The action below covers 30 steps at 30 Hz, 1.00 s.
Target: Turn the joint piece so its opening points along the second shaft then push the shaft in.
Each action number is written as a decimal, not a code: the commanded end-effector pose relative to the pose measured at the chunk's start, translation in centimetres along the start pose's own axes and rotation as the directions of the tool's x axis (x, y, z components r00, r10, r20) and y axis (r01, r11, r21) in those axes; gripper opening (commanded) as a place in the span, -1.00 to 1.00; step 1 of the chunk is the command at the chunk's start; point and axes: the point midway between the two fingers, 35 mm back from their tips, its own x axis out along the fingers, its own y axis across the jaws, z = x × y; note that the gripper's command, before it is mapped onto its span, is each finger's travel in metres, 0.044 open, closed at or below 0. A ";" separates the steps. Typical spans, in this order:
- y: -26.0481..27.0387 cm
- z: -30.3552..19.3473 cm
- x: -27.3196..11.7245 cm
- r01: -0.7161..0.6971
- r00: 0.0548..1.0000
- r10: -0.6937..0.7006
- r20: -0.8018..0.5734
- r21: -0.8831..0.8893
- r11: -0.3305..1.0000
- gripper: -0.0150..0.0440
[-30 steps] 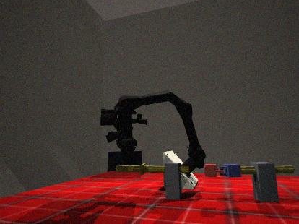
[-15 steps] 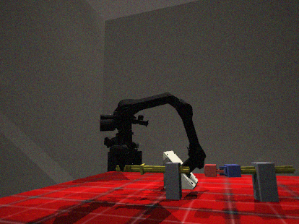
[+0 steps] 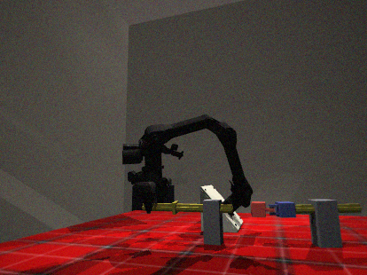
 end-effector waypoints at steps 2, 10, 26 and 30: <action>0.0 -0.2 1.1 0.003 1.000 -0.003 -0.008 0.008 1.000 1.00; 0.0 -0.2 2.3 0.003 1.000 -0.003 -0.009 0.008 1.000 1.00; 0.0 -0.2 2.4 0.003 1.000 -0.003 -0.009 0.008 1.000 -0.15; 0.0 -0.2 2.4 0.003 1.000 -0.003 -0.009 0.008 1.000 -0.15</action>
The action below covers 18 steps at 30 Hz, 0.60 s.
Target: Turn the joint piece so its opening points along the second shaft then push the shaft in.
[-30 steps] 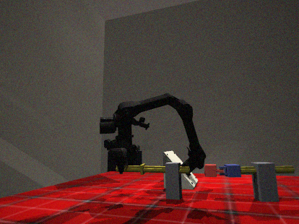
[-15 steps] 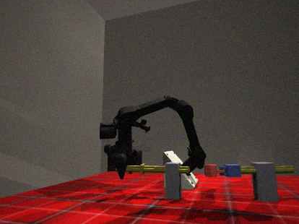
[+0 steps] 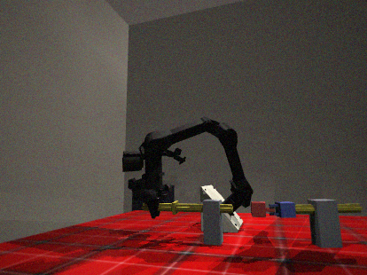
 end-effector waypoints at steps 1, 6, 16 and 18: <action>0.0 0.0 0.1 -0.002 1.000 0.002 -0.002 0.006 1.000 -0.15; 0.0 0.0 0.1 -0.002 1.000 0.002 -0.002 0.006 1.000 -0.15; 0.0 0.0 0.1 -0.002 1.000 0.002 -0.002 0.006 1.000 -0.26; 0.0 0.0 0.0 -0.002 1.000 0.002 -0.001 0.003 1.000 -0.26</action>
